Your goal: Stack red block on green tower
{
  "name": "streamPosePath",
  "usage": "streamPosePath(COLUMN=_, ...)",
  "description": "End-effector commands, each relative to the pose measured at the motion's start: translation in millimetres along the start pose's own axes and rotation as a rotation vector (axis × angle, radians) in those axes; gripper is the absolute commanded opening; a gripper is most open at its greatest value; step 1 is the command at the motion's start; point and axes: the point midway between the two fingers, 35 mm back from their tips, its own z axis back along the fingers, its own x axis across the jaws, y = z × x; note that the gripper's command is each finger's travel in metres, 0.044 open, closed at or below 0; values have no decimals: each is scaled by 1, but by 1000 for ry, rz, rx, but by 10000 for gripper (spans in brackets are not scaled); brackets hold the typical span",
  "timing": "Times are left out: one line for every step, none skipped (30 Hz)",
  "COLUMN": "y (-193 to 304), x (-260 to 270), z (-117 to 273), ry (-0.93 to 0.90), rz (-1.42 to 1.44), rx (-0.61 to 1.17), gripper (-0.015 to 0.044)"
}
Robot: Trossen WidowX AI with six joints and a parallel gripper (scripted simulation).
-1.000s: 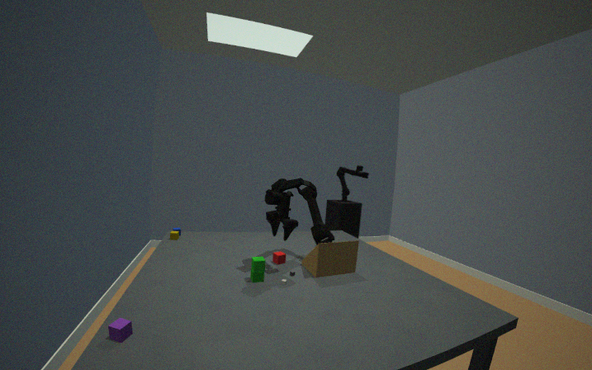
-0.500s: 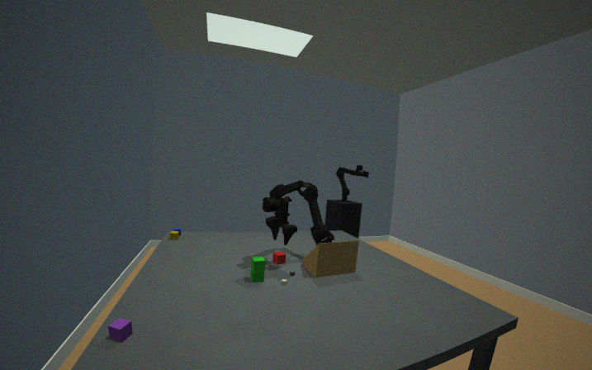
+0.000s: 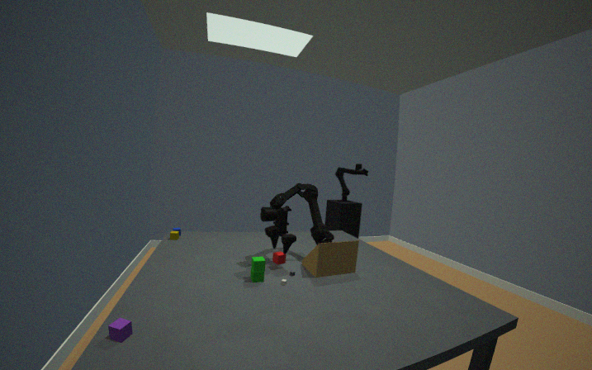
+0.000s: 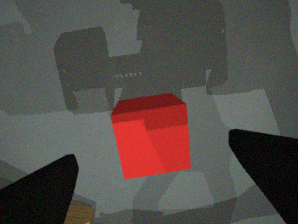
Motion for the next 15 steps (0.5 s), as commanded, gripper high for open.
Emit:
streamPosePath(y=1, x=0, z=-7, ry=5, rz=7, rx=5, gripper=440)
streamPosePath(y=1, x=0, z=-8, ry=5, rz=7, rx=5, gripper=440)
streamPosePath(y=1, x=0, z=-10, ry=5, rz=7, rx=5, gripper=440)
streamPosePath(y=1, x=0, z=-12, ry=5, rz=7, rx=5, gripper=440)
streamPosePath(y=1, x=0, z=-13, ry=5, rz=7, rx=5, gripper=440)
streamPosePath(y=1, x=0, z=-15, ry=5, rz=7, rx=5, gripper=440)
streamPosePath(y=1, x=0, z=-17, ry=5, rz=7, rx=5, gripper=440)
streamPosePath(y=1, x=0, z=-18, ry=5, rz=7, rx=5, gripper=440)
streamPosePath(y=1, x=0, z=-20, ry=5, rz=7, rx=5, gripper=440)
streamPosePath(y=1, x=0, z=-22, ry=5, rz=7, rx=5, gripper=440)
streamPosePath(y=1, x=0, z=-23, ry=5, rz=7, rx=5, gripper=440)
streamPosePath(y=1, x=0, z=-25, ry=5, rz=7, rx=5, gripper=440)
streamPosePath(y=1, x=0, z=-26, ry=5, rz=7, rx=5, gripper=440)
streamPosePath(y=1, x=0, z=-28, ry=6, rz=7, rx=5, gripper=440)
streamPosePath(y=1, x=0, z=-30, ry=6, rz=7, rx=5, gripper=440)
